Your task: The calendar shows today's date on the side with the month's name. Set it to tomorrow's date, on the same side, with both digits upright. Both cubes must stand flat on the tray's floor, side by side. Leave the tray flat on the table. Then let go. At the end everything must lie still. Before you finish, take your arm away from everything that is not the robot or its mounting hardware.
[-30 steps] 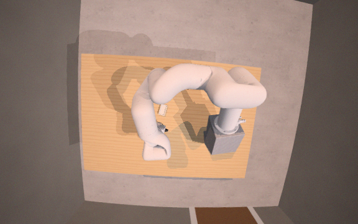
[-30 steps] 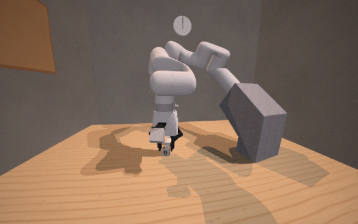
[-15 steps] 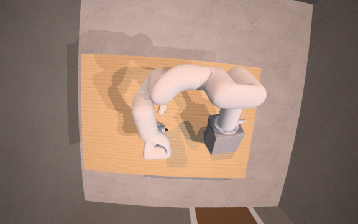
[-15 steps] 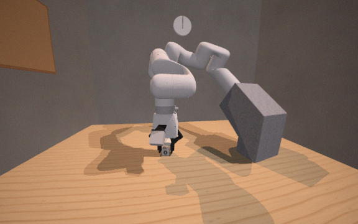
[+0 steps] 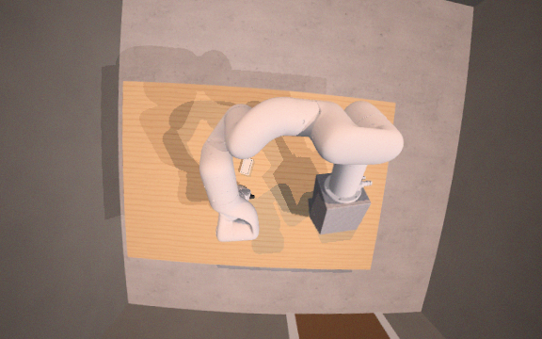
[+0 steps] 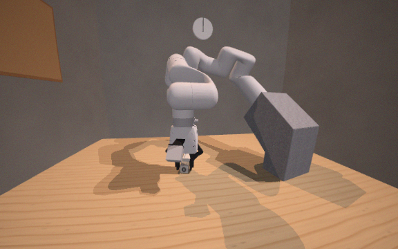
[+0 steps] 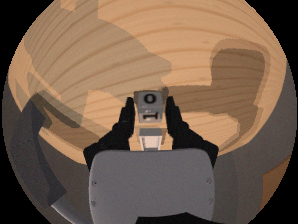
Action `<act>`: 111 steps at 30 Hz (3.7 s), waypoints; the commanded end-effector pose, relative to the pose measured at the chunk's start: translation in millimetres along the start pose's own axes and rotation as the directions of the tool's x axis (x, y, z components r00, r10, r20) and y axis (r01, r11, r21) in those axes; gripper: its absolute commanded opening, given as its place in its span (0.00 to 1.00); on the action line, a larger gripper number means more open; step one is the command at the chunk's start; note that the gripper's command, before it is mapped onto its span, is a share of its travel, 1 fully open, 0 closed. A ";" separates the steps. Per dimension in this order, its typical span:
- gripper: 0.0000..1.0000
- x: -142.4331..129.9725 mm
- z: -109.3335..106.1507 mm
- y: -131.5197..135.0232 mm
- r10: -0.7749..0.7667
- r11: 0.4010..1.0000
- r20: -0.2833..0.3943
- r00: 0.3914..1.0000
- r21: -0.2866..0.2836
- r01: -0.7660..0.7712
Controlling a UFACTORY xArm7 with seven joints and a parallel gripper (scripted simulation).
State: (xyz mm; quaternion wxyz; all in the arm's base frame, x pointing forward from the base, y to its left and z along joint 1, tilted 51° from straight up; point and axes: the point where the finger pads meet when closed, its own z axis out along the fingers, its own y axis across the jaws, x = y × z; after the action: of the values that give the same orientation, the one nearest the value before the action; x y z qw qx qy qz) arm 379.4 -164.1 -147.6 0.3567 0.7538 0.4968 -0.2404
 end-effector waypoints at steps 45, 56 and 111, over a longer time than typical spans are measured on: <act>0.27 1.3 -1.5 0.6 0.000 1.000 -0.003 1.000 -0.002 0.000; 0.27 1.3 -15.8 0.6 0.000 1.000 -0.003 1.000 -0.002 0.000; 0.27 -121.4 -111.1 0.2 0.001 1.000 -0.002 1.000 -0.002 -0.001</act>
State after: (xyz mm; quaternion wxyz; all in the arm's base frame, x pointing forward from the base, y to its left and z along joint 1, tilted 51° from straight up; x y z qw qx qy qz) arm 332.2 -148.8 8.7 0.3566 0.7541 0.4961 -0.2408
